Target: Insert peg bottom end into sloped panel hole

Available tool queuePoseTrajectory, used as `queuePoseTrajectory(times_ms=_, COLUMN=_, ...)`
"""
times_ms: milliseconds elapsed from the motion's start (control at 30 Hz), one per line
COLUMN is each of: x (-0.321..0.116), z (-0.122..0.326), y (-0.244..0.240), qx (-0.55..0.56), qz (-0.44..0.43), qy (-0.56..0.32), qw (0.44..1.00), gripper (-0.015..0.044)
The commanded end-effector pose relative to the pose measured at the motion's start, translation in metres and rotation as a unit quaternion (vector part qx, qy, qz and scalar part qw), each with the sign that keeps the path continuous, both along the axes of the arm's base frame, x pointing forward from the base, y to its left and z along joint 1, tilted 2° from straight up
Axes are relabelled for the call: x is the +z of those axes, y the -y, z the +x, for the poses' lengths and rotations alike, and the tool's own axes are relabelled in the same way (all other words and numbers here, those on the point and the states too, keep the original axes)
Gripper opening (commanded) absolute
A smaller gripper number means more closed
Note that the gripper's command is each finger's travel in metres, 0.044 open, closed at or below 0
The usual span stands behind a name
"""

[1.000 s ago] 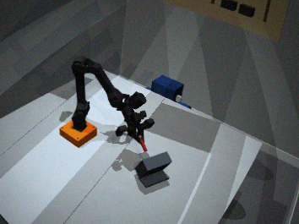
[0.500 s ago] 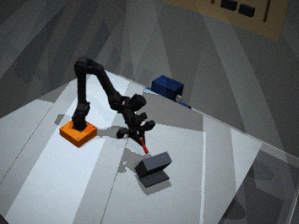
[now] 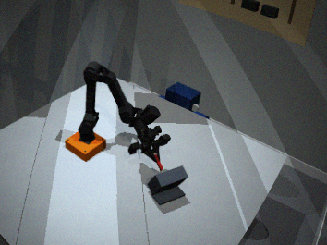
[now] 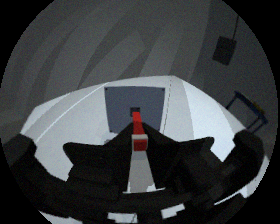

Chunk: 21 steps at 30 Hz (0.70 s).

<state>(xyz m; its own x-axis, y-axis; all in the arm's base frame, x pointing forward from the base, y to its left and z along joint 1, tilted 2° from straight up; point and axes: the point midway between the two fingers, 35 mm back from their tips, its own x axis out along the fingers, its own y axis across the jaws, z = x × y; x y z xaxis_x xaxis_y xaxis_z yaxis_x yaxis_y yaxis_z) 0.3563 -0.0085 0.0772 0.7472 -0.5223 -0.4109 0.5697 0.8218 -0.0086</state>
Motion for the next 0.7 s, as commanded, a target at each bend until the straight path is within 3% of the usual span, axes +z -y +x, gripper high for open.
queuePoseTrajectory(times_ms=0, x=-0.0033, z=0.0043, y=0.0022, qx=0.002, qz=-0.001, qy=-0.002, qw=1.000, gripper=0.0000)
queuePoseTrajectory(times_ms=667, x=-0.0062, z=0.0086, y=0.0068, qx=0.000, qz=-0.001, qy=-0.001, qw=1.000, gripper=0.0000)
